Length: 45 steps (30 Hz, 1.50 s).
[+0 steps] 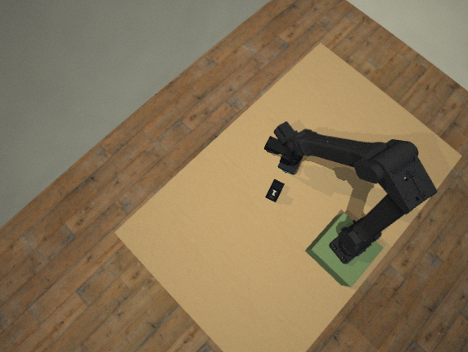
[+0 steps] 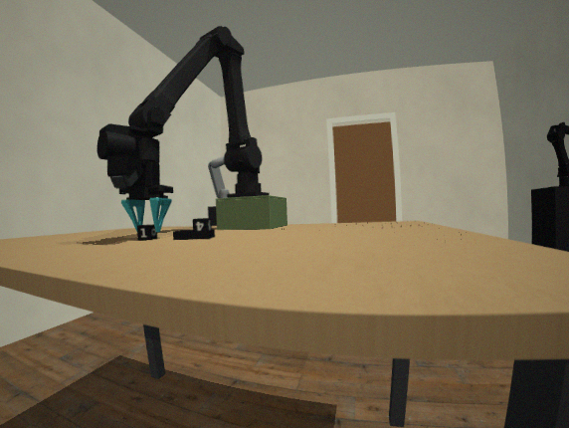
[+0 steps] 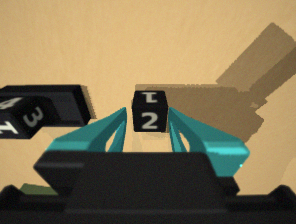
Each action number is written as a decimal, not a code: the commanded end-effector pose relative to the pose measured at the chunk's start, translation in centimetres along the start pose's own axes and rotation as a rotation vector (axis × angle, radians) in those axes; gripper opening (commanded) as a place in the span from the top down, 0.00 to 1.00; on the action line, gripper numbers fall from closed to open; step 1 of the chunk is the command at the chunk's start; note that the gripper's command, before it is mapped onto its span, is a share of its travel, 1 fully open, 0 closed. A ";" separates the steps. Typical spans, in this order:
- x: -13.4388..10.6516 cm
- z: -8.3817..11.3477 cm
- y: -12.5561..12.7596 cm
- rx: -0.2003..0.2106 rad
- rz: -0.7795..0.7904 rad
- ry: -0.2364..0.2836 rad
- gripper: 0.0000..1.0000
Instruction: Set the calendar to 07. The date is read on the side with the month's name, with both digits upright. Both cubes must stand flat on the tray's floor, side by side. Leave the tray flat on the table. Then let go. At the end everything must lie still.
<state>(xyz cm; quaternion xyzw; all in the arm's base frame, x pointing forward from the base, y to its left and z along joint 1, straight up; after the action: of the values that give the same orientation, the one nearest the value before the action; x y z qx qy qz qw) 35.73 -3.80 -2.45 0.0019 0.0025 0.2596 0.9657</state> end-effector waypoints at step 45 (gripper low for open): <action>1.3 9.5 -0.6 -0.017 -0.002 -0.029 0.00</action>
<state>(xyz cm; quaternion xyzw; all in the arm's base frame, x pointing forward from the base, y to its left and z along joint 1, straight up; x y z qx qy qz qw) 35.71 -3.80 6.04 0.0005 -0.0011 0.2597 0.9657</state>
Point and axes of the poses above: the point where the finger pads meet when closed, its own z axis back along the fingers, its own y axis across the jaws, x = y × z, the point moved 5 cm from there along z, back along the fingers, and after that the axes turned 5 degrees about z, right-handed, at the moved point
